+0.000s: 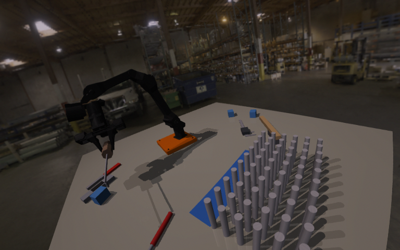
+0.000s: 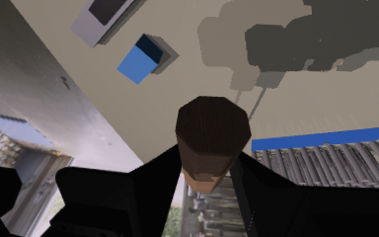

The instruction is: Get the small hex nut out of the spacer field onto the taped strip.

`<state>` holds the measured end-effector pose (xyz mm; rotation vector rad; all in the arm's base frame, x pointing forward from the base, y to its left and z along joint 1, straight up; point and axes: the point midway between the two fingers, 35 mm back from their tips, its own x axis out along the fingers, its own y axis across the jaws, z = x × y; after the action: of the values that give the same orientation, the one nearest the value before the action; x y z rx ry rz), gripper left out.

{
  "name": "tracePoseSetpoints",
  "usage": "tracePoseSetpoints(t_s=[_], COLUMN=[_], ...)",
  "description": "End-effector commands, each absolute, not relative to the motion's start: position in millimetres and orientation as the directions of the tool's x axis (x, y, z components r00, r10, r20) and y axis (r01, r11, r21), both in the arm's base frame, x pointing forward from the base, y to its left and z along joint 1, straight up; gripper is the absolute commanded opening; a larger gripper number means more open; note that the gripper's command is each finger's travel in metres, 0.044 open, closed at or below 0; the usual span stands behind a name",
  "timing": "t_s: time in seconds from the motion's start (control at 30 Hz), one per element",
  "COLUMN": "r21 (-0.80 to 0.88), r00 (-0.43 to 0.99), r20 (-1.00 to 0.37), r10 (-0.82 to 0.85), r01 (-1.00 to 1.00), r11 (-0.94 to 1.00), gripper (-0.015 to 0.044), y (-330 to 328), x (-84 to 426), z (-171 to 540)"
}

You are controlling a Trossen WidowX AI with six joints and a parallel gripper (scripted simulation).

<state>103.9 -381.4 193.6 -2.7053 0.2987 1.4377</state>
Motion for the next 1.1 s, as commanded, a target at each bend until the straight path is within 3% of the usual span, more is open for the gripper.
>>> tracePoseSetpoints(t_s=[0.0, 1.07], r21=[0.037, 0.038], r00=[0.552, 0.552], r20=[-0.822, -0.822], r10=[-0.142, -0.142], r01=[-0.196, -0.196], r11=[-0.98, -0.98], gripper=[0.0, 0.0], y=[-383.0, -389.9], x=[104.8, 105.3], z=[190.8, 163.3])
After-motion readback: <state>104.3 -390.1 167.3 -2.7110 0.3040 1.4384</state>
